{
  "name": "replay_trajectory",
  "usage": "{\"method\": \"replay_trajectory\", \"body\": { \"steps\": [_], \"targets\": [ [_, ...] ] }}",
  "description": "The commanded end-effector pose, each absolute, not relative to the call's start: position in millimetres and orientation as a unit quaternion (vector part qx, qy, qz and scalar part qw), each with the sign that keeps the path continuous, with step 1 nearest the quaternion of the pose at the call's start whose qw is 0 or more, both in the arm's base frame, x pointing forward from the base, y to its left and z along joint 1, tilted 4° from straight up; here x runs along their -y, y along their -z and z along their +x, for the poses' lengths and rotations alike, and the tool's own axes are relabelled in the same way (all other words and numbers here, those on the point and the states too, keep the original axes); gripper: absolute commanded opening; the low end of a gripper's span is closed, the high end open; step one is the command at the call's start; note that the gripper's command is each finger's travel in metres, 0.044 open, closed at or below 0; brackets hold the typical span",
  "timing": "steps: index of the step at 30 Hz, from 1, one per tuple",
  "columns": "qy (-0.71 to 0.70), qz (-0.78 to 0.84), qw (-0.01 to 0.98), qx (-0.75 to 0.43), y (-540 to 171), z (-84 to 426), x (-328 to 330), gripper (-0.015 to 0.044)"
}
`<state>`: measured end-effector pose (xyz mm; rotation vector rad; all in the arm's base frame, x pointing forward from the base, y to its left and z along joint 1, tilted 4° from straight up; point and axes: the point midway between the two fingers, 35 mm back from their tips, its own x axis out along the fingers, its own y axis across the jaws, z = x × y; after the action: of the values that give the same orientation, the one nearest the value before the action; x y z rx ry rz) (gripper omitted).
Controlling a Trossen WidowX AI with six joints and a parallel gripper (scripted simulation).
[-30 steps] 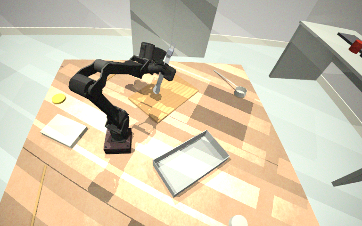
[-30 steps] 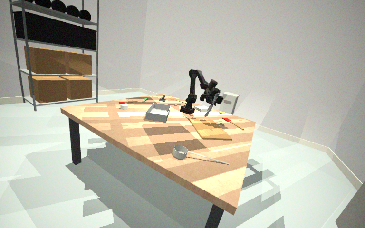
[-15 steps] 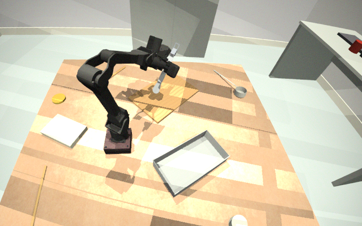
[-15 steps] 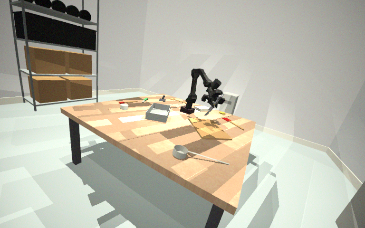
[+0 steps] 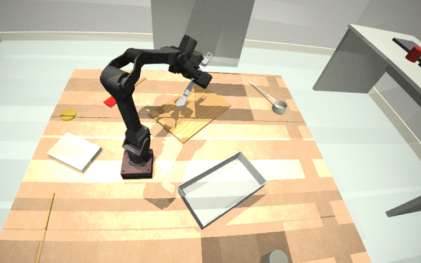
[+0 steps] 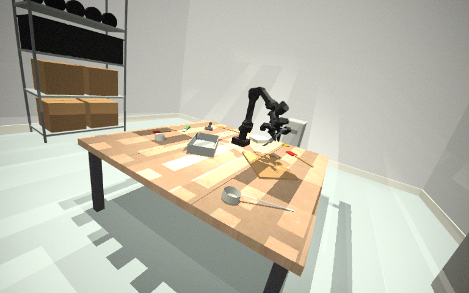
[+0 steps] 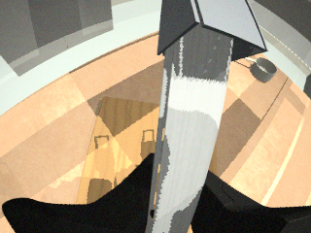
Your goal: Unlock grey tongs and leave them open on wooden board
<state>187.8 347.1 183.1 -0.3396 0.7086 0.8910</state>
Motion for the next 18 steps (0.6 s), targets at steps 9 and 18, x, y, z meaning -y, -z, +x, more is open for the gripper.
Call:
{"method": "replay_trajectory", "body": {
  "steps": [9,18],
  "targets": [
    [-0.411,-0.192,0.798,-0.396,-181.5,191.5,-353.1,-0.0150],
    [-0.400,-0.215,0.771,-0.446,-177.9,192.7,-353.5,-0.0150]
  ]
}}
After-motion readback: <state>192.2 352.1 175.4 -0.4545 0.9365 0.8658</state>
